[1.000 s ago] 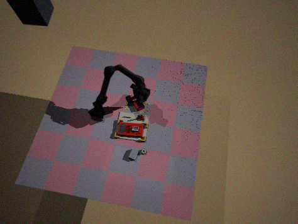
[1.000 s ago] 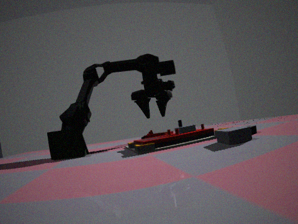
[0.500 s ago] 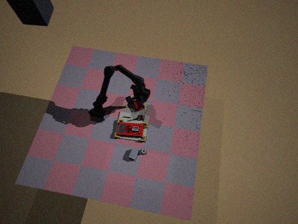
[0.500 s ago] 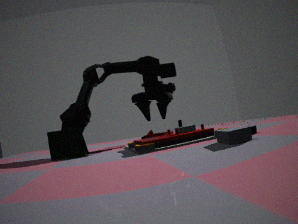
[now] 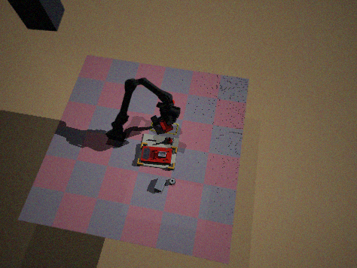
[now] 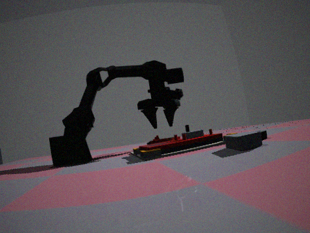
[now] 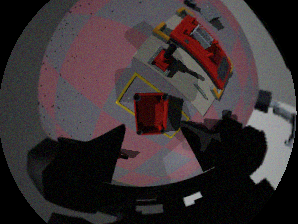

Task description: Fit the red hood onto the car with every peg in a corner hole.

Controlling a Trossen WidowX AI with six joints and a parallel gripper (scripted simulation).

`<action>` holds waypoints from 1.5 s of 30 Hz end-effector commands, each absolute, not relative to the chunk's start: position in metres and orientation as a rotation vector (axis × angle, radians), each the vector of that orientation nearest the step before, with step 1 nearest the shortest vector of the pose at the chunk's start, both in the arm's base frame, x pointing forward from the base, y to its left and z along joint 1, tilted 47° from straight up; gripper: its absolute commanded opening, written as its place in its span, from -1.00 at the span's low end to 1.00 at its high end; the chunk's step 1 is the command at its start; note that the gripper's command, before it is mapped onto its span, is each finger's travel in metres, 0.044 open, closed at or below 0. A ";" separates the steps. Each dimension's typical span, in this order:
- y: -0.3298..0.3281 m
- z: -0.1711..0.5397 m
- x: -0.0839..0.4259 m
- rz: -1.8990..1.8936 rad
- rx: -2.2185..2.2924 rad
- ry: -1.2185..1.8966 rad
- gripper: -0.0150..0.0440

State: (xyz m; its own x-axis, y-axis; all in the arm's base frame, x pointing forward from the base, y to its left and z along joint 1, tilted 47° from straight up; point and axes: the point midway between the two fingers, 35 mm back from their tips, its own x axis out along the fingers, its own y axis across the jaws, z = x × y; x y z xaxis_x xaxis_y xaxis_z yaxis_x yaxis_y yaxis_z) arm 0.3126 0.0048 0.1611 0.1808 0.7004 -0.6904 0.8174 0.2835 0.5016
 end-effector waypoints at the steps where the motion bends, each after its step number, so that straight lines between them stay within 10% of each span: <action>1: 0.007 0.159 0.313 -0.148 1.452 1.550 1.00; 45: 0.028 0.140 0.317 -0.144 1.455 1.550 1.00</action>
State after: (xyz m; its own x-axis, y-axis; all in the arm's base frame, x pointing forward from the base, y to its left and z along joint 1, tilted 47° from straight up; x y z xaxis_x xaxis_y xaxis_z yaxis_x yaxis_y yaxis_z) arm 0.3164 0.0252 0.1407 0.1807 0.6996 -0.6913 0.8171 0.2844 0.5014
